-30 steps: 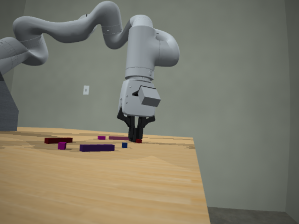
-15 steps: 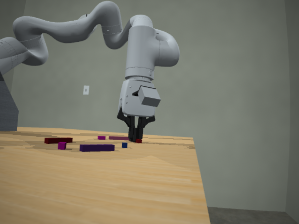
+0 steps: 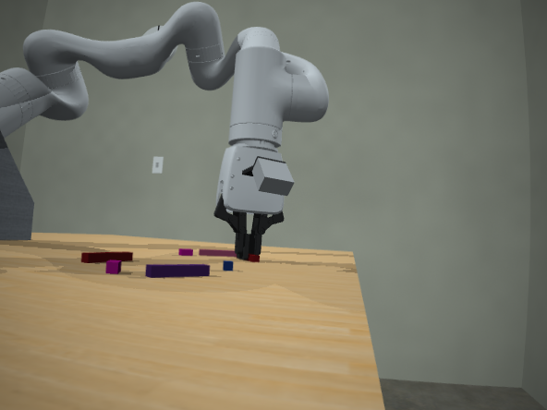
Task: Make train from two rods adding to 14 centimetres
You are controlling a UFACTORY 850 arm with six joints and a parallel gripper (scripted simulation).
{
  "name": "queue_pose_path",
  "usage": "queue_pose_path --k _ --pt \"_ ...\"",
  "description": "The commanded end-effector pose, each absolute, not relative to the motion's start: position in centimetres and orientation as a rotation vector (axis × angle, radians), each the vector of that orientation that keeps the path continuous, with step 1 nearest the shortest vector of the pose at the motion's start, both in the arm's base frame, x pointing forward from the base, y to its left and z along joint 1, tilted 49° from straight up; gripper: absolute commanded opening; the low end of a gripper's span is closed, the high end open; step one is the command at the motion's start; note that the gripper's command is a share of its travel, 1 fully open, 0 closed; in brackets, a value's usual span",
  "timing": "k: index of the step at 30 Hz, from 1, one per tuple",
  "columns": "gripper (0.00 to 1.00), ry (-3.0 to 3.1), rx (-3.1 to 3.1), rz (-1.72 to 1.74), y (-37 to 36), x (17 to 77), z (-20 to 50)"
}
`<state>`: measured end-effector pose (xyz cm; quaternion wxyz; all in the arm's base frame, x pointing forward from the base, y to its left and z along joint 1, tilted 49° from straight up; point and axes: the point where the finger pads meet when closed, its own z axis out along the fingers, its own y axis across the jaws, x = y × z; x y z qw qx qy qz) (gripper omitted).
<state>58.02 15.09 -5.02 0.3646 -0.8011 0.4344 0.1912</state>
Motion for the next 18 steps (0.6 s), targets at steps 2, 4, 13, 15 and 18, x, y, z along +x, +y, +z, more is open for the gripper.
queue_pose_path --k 2,4,13,15,18 --pt "0.04 1.118 -2.06 0.49 14.9 58.1 -4.9" --pt "0.04 1.118 -2.06 0.49 14.5 58.1 -4.5" --pt "0.04 1.118 -2.06 0.49 11.2 58.0 -1.6" --pt "0.04 1.118 -2.06 0.49 10.1 58.0 -0.6" --pt "0.04 1.118 -2.06 0.49 8.7 58.0 0.6"
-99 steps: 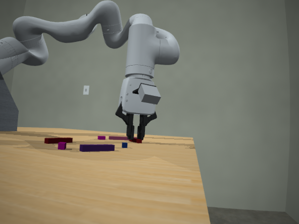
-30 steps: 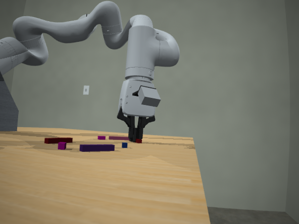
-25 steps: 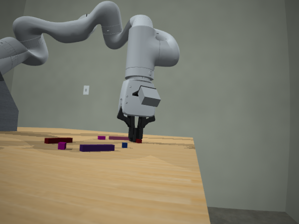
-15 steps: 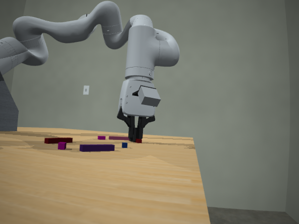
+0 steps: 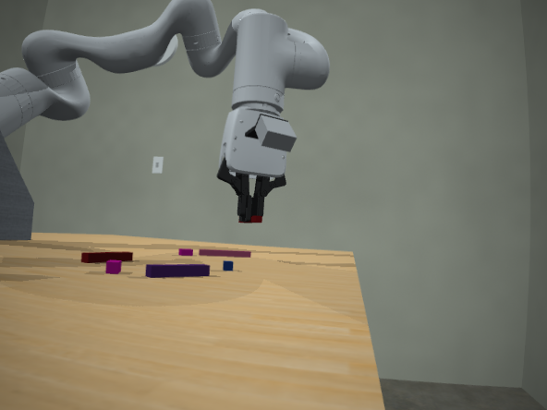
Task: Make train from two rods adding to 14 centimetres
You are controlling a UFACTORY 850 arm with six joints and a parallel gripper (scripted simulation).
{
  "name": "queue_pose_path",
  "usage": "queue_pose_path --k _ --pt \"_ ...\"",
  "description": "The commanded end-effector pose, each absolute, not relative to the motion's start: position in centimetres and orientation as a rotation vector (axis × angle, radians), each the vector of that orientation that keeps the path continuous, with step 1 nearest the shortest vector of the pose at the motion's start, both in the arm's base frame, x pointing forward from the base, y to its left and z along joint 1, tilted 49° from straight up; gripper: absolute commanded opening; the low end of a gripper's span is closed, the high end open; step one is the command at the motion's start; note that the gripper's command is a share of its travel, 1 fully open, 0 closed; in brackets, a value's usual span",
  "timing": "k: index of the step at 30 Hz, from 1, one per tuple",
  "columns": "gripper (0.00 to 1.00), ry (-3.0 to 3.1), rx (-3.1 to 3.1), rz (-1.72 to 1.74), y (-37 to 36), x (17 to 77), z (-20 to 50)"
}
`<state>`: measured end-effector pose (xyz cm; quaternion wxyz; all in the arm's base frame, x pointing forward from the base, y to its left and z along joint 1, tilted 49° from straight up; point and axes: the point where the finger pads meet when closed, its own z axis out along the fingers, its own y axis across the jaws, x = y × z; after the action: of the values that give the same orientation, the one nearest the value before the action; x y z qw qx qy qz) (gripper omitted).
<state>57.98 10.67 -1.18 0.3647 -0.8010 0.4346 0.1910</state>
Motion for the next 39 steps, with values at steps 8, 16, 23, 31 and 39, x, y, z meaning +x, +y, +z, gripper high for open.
queue_pose_path --k 8,16,23,31,39 --pt "0.04 1.118 -2.06 0.49 7.5 58.0 1.6" --pt "0.04 1.117 -2.06 0.49 7.5 58.0 1.6" --pt "0.04 1.105 -2.066 0.484 7.5 58.0 1.6" --pt "0.04 1.054 -2.087 0.461 7.4 57.9 1.5" --pt "0.04 0.892 -2.147 0.387 7.1 57.6 1.2"
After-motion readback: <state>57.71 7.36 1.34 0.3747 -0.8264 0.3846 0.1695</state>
